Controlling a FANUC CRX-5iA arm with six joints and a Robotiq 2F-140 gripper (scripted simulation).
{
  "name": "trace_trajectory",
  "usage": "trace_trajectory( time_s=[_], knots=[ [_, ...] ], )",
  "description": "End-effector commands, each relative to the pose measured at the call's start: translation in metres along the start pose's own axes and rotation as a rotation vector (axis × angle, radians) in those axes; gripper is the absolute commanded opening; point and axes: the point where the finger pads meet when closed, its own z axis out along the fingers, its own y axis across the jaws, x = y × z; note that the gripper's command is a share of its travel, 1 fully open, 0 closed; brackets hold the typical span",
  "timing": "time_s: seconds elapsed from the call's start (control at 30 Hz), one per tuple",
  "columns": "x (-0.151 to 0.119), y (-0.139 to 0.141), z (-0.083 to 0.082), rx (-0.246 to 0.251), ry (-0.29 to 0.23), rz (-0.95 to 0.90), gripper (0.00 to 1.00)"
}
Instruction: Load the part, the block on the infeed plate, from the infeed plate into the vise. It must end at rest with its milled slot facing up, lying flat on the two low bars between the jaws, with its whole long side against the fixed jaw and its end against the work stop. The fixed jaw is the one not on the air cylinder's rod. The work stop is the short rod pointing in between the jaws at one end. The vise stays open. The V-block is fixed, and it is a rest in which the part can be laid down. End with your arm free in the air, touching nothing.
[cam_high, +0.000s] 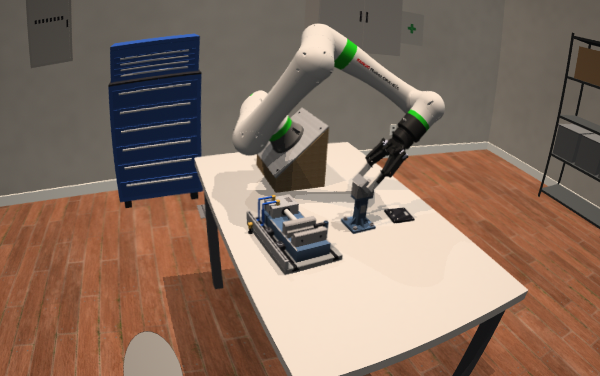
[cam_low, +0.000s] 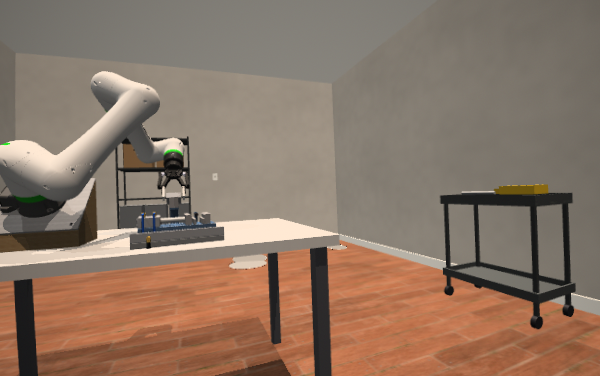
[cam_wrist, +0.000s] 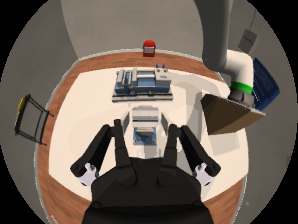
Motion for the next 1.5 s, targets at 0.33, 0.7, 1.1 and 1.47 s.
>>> trace_trajectory(
  time_s=[0.33, 0.7, 1.1, 1.47],
  knots=[
    [0.0000, -0.0001, -0.0002, 0.000, 0.001, 0.000, 0.51],
    [0.0000, -0.0001, -0.0002, 0.000, 0.001, 0.000, 0.51],
    [0.0000, -0.0001, -0.0002, 0.000, 0.001, 0.000, 0.51],
    [0.0000, -0.0001, -0.0002, 0.000, 0.001, 0.000, 0.00]
  ],
)
